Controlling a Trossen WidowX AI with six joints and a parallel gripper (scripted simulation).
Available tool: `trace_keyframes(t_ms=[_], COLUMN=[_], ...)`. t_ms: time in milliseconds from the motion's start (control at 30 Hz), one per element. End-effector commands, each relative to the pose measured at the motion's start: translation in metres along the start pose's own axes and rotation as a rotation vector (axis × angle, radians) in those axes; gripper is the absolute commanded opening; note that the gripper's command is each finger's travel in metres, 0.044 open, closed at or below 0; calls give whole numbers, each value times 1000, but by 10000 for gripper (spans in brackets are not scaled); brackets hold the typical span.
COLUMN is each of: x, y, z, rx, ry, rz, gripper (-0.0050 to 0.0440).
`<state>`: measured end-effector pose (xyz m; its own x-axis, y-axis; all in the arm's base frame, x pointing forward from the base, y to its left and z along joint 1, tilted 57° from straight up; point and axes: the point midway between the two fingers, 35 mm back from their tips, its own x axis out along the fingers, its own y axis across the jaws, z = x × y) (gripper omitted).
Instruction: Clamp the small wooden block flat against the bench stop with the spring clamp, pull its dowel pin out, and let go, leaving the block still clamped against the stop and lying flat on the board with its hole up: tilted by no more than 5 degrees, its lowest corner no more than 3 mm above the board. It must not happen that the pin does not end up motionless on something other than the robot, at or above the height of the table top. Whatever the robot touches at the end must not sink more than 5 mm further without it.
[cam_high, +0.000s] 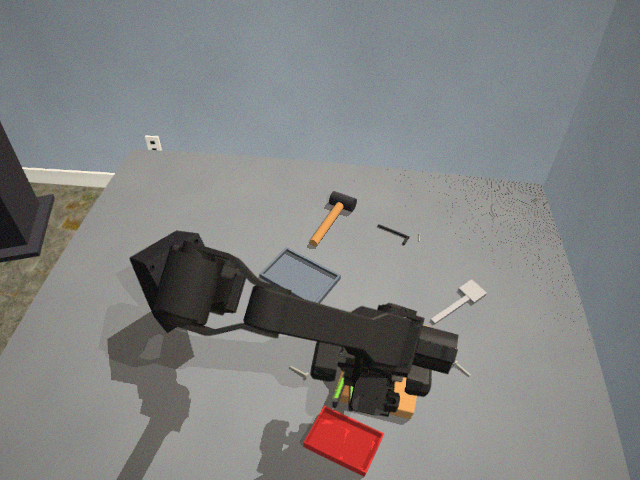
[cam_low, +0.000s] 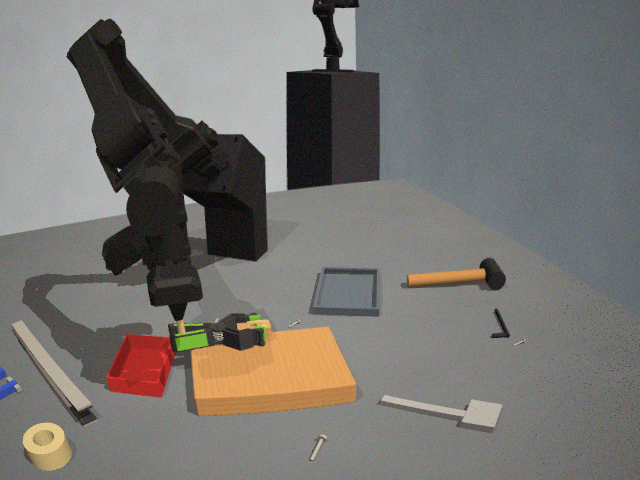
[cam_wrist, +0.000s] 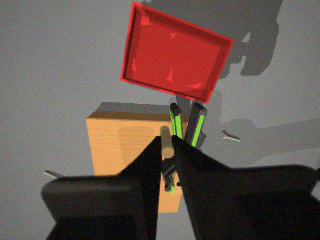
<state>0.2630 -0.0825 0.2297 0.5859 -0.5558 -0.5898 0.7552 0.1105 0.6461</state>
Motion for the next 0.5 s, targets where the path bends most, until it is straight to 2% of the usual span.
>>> trace_keyframes(t_ms=[0,467], x=[-3,-6], y=[2,2], z=[5,13], rx=[7,20], ry=[3,2], rz=[9,12], gripper=[0,0])
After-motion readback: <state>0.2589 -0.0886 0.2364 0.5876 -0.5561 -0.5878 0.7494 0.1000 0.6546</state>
